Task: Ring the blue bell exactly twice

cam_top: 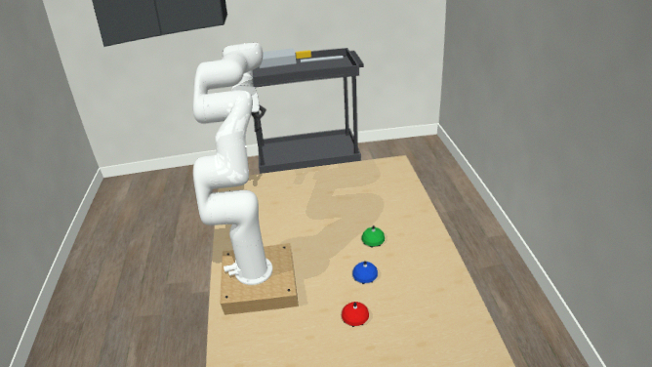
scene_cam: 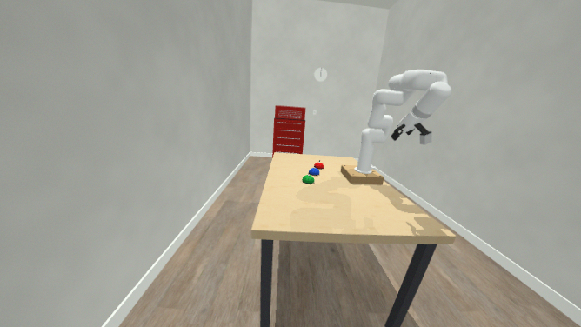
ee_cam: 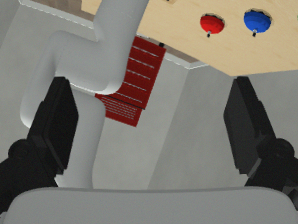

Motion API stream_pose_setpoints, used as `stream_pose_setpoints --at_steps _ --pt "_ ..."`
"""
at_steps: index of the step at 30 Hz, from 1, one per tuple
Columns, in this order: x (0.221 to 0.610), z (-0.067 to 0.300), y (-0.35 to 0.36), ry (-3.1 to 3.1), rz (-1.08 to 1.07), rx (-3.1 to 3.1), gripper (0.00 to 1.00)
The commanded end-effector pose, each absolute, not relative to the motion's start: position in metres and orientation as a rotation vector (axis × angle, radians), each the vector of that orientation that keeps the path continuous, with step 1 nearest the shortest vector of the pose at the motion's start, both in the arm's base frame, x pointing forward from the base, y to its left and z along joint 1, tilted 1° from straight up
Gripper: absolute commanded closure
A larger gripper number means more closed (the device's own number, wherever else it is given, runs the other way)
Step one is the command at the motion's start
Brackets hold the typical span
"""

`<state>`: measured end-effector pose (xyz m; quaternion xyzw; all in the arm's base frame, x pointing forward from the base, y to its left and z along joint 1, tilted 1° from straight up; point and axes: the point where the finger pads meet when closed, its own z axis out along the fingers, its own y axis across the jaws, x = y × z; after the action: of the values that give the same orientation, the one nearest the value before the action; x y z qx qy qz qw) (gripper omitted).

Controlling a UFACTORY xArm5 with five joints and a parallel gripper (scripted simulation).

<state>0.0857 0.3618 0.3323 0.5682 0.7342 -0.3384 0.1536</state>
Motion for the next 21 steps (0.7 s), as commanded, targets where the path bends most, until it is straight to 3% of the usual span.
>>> stream_pose_setpoints --at_steps 1,21 --pt "0.0857 0.3334 0.3621 2.107 -0.966 1.631 0.00" --pt "0.0927 0.3301 0.3614 2.111 -0.965 1.650 0.00"
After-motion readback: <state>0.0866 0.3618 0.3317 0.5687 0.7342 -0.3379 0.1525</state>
